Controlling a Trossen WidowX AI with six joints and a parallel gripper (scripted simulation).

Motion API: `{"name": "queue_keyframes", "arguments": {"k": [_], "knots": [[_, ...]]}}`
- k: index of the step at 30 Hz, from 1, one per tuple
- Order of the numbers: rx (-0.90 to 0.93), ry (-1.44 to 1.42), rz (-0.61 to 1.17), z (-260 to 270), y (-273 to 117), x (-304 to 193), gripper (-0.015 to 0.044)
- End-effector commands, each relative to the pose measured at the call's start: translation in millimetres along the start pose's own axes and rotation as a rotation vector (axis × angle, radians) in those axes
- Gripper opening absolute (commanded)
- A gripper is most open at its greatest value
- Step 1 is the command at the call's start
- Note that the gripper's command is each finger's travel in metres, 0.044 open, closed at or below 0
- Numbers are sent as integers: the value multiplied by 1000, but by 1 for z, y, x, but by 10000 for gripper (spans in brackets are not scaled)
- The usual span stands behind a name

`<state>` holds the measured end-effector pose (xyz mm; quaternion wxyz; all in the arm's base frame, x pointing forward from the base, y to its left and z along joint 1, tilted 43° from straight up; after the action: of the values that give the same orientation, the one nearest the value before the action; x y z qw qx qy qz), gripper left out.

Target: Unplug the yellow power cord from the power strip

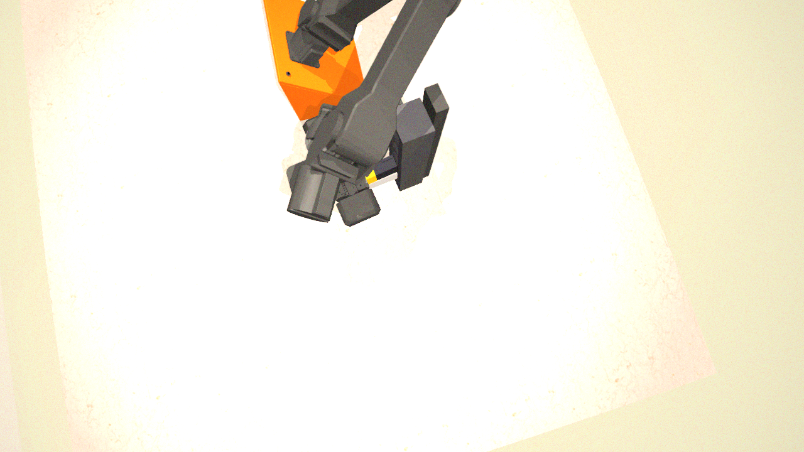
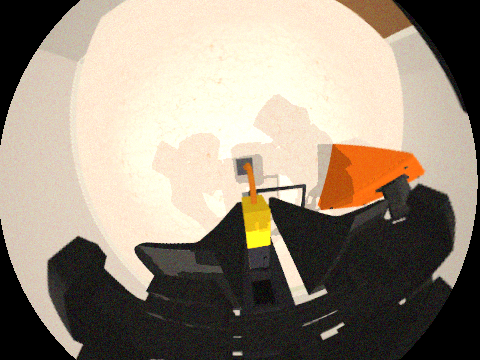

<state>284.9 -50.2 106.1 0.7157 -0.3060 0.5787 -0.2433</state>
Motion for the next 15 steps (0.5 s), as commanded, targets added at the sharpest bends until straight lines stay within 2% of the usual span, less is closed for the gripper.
{"name": "queue_keyframes", "arguments": {"k": [1, 2, 8, 15], "knots": [[5, 22, -28, -1, -5, 19, 0], [5, 22, -28, -2, -5, 20, 0], [1, 16, -26, -2, -3, 11, 157], [1, 16, -26, -2, -3, 11, 160]]}}
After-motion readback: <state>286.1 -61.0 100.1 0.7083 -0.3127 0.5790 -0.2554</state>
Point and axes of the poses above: the point midway between the two fingers, 35 mm back from their tips, its own y axis out along the fingers, its own z axis across the jaws, x = y × z, the point moved 8 cm from there along -y, back along the fingers
